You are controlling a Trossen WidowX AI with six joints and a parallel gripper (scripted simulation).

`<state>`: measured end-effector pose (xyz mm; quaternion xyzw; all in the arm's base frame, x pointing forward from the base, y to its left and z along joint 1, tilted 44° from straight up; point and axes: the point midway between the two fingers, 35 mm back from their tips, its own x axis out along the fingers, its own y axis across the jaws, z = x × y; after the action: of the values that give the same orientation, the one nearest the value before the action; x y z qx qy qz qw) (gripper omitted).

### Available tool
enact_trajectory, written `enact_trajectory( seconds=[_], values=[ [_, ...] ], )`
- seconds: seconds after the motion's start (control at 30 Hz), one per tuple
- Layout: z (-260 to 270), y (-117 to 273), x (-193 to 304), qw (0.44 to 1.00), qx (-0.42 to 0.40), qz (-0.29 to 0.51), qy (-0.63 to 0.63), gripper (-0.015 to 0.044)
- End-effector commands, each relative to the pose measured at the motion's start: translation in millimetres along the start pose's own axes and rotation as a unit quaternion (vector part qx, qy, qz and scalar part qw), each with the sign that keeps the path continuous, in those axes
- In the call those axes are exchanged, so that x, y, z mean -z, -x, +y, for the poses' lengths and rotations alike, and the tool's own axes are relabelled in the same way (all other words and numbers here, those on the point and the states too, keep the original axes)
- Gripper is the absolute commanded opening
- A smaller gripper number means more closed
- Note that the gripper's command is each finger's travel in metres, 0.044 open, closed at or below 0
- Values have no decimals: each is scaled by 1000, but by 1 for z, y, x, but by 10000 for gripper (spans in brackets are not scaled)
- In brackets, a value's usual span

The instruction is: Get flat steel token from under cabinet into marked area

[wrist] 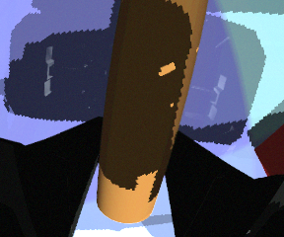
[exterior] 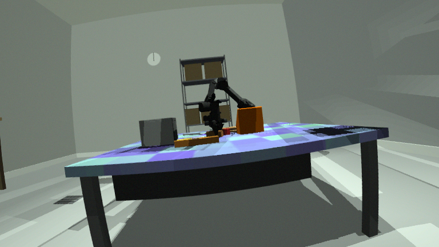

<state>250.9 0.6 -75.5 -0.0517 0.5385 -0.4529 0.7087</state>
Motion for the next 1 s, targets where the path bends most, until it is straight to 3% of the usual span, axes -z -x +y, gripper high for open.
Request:
enact_trajectory(
  seconds=[0.0,0.97],
  values=[
    [6,3,3,1000,-5,0,2,0],
    [32,3,24,1000,-6,0,1,0]
  ],
)
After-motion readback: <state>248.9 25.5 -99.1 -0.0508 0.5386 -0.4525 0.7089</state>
